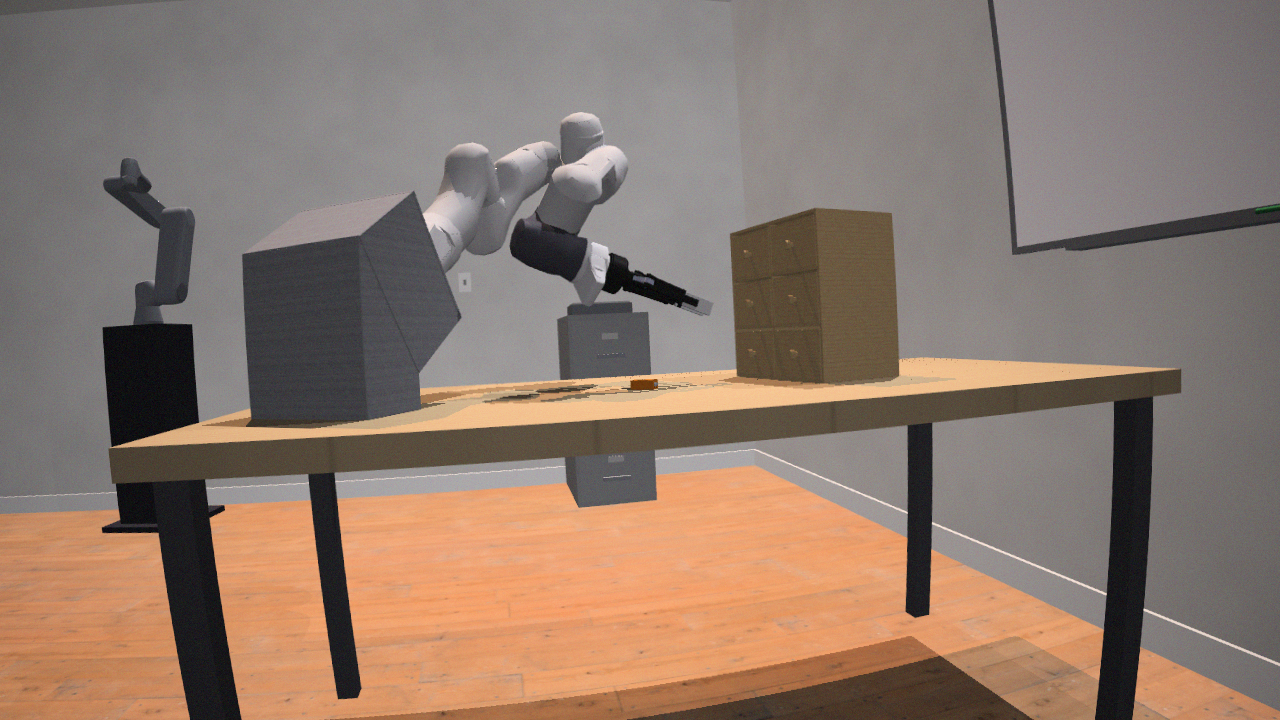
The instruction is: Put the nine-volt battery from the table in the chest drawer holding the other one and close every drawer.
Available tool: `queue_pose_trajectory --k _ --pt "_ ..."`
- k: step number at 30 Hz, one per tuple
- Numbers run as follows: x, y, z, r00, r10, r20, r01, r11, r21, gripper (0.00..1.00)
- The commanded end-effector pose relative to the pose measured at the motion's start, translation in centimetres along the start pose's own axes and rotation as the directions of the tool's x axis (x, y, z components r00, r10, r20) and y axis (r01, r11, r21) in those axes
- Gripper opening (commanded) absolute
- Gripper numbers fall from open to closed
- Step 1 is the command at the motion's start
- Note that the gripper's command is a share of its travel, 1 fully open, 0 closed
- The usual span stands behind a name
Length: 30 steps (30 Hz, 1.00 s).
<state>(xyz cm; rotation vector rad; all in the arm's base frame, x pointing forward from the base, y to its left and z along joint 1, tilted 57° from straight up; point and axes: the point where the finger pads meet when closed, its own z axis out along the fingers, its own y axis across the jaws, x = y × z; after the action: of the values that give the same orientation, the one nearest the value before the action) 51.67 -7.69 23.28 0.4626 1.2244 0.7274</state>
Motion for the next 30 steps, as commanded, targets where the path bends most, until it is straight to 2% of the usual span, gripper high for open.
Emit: queue_pose_trajectory --k 1,20,26,30 --pt "-0.3 0.1 0.2 1.000 -0.025 0.011 0.025 1.000 -0.006 0.20" --pt "-0.2 0.1 0.3 1.000 -0.025 0.011 0.025 1.000 -0.006 0.20" --pt "0.3 0.1 1.0 1.000 -0.025 0.011 0.025 1.000 -0.006 0.20" --pt "1.7 0.1 2.9 1.000 -0.025 0.011 0.025 1.000 -0.006 0.20"
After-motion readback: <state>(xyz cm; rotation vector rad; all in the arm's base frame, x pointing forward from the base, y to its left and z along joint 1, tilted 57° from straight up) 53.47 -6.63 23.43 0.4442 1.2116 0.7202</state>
